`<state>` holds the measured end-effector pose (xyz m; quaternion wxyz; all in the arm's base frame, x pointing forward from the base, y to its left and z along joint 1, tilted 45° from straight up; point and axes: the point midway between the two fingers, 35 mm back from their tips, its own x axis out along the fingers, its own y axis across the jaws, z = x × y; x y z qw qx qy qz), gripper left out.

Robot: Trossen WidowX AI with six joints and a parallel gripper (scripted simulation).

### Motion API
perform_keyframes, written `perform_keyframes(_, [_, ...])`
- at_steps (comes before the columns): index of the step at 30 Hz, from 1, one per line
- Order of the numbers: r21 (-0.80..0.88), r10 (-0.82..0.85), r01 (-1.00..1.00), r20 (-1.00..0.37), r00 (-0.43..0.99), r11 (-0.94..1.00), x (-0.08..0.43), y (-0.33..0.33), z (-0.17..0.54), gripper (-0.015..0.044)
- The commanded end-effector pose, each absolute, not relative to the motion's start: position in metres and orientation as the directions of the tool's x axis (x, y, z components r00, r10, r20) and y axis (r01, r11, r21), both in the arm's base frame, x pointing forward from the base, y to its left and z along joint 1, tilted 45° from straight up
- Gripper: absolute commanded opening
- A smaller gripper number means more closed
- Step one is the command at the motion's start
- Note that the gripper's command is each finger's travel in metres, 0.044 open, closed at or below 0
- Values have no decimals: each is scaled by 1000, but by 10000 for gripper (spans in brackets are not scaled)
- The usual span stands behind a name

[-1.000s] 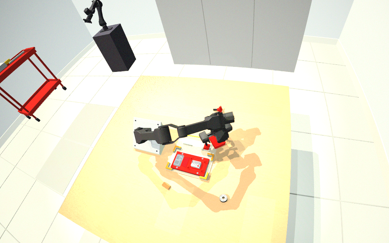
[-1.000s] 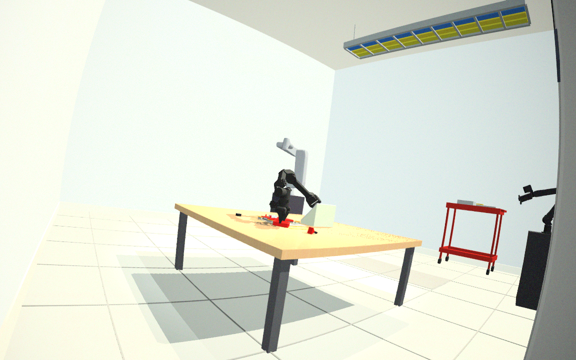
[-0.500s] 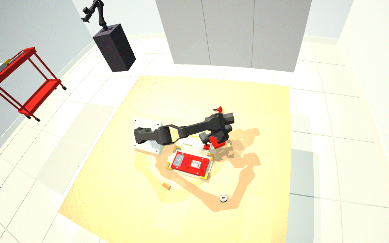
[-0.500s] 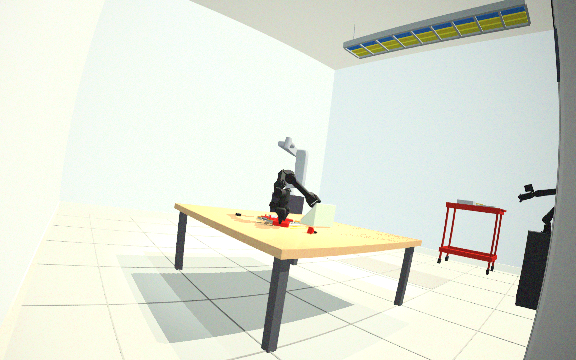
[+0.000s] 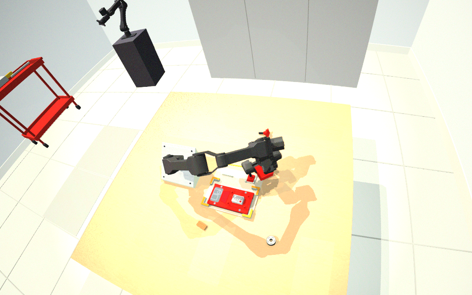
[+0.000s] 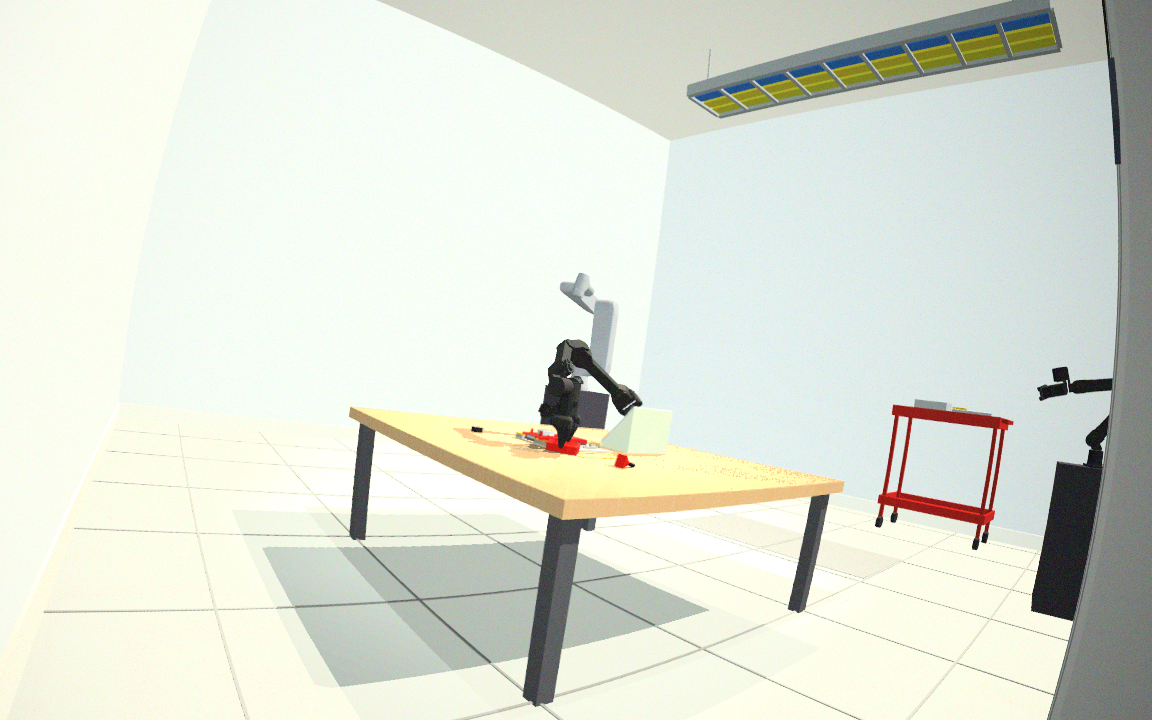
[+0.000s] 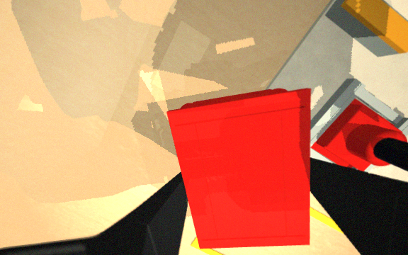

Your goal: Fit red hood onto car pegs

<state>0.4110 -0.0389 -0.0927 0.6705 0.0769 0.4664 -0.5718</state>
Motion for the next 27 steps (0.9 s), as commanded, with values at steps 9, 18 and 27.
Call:
perform_keyframes(9, [-426,-693,841,-716,-87,334,415,-15,-69,0])
perform_keyframes(18, [-425,-692,841,-717,-87,335,418,12,-42,0])
perform_keyframes(27, [-425,-691,841,-718,-87,335,420,27,-26,0])
